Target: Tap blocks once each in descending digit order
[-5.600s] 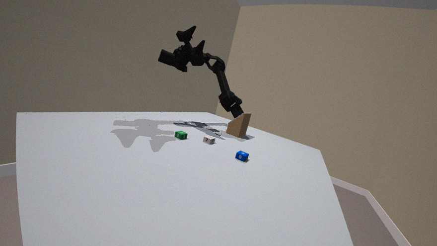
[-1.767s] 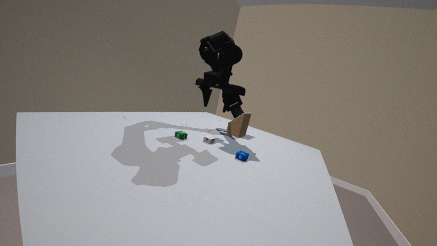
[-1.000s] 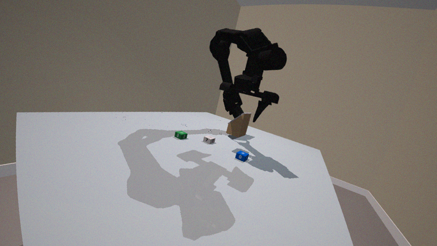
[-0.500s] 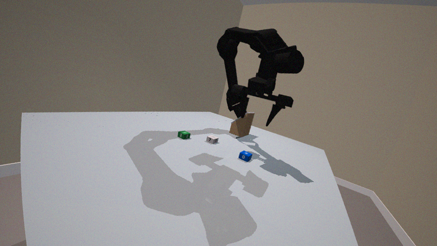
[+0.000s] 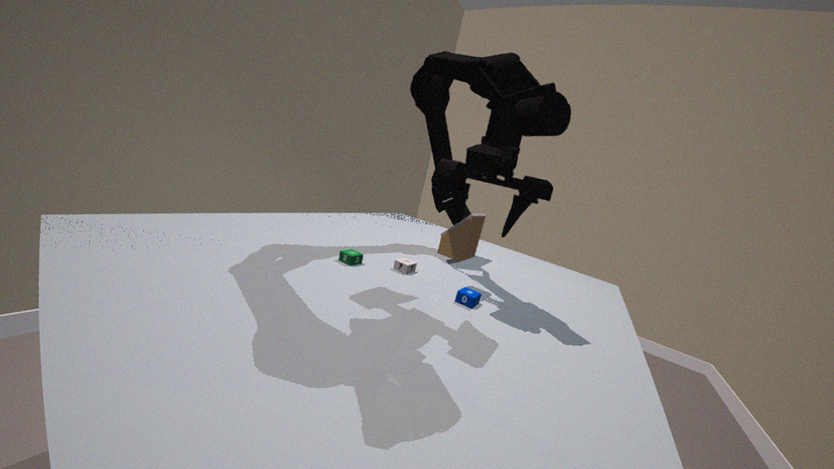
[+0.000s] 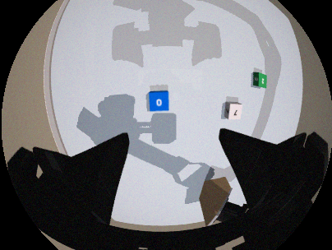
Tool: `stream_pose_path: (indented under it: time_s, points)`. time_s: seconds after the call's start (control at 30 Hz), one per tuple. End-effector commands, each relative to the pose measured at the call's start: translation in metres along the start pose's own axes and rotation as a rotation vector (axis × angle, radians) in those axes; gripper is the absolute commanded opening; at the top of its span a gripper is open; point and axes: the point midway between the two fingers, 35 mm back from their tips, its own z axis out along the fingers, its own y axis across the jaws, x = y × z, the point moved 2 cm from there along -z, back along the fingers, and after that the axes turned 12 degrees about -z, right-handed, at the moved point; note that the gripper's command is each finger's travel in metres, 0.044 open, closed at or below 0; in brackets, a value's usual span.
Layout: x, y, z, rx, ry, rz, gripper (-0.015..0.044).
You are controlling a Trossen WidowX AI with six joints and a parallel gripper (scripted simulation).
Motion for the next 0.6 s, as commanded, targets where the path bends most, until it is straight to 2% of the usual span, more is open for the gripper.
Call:
stream_pose_path:
  time_s: [0.0, 0.23, 0.5, 0.57]
  points:
    - [0.008, -0.051, -0.002, 0.002, 0.003, 0.007, 0.0400]
    - [0.043, -0.131, 0.002, 0.012, 0.005, 0.002, 0.0400]
    - [0.045, -0.133, 0.002, 0.012, 0.005, 0.002, 0.0400]
    - [0.043, -0.132, 0.013, 0.011, 0.004, 0.002, 0.0347]
